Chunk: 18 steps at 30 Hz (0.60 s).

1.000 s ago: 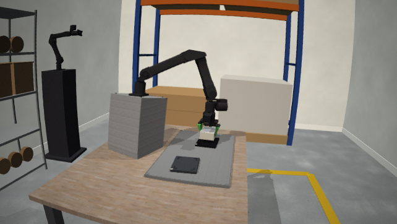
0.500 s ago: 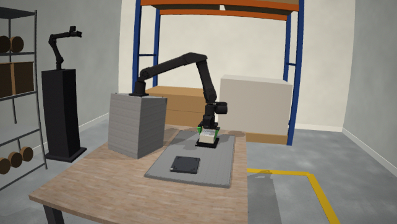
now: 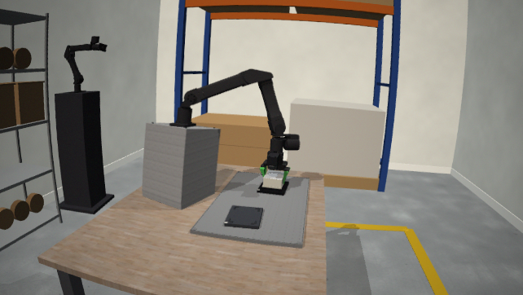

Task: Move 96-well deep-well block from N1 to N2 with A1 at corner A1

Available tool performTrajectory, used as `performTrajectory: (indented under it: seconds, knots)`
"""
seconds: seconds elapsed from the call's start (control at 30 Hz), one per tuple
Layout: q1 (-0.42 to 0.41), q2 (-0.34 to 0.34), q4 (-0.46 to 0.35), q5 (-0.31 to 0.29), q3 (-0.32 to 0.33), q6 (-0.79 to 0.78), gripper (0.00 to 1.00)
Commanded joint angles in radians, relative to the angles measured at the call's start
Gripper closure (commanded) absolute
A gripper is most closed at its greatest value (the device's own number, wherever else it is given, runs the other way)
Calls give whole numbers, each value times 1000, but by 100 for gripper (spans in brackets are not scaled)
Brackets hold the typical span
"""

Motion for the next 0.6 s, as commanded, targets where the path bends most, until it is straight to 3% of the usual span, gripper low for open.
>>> performTrajectory:
  seconds: [0.0, 0.57]
  knots:
    - [0, -10, 2, 4, 1, 1, 100]
    - [0, -5, 11, 4, -3, 1, 100]
